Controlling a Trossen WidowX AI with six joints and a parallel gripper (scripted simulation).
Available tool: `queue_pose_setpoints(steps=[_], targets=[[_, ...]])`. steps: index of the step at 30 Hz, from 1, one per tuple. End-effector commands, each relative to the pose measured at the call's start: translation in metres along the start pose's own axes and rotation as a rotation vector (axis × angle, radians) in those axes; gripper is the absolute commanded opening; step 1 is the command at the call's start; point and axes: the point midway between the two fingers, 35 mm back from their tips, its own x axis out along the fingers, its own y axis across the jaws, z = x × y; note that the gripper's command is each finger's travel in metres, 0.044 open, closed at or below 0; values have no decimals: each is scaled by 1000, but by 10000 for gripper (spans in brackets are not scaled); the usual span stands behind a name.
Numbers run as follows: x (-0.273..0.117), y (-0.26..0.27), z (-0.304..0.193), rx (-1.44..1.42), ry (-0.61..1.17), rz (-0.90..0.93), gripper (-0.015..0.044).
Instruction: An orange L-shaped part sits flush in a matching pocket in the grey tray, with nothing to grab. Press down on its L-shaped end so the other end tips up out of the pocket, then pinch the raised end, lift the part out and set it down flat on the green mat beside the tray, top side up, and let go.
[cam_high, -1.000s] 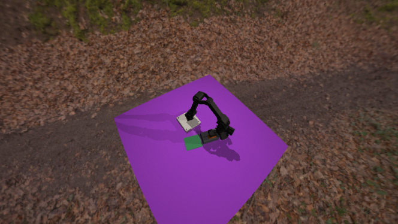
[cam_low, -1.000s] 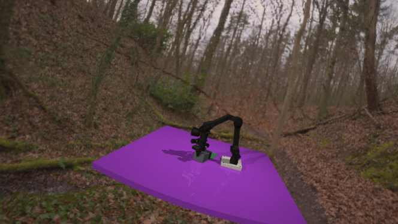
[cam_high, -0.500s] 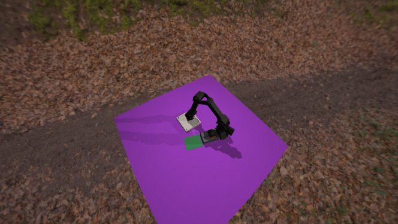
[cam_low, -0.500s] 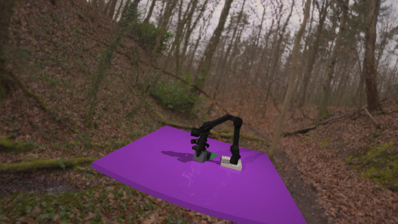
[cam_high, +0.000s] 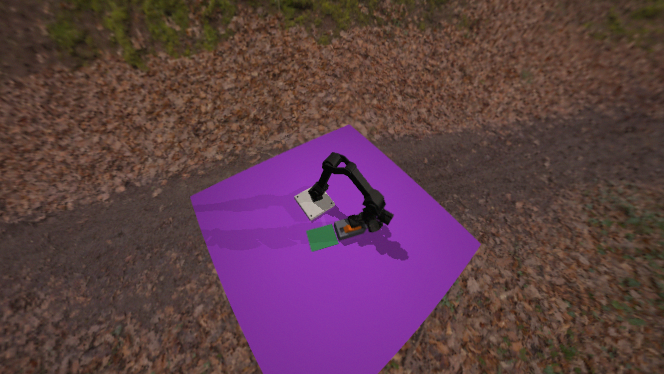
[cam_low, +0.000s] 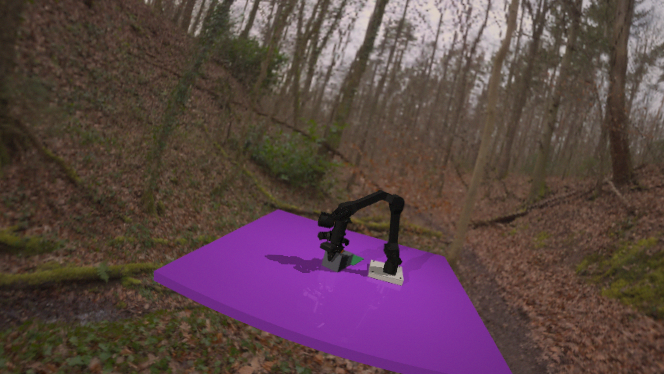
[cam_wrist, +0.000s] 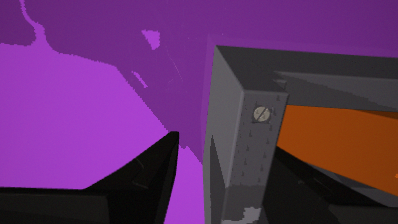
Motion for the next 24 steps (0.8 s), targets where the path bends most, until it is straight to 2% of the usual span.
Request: queue_pose_setpoints(steps=[1, 4, 11, 24], targets=[[-5, 3, 0, 3, -1, 0, 180], [-18, 3, 2, 3, -1, 0, 180], [-98, -8, 1, 3, -1, -1, 180], [-97, -8, 0, 8, 1, -3, 180]])
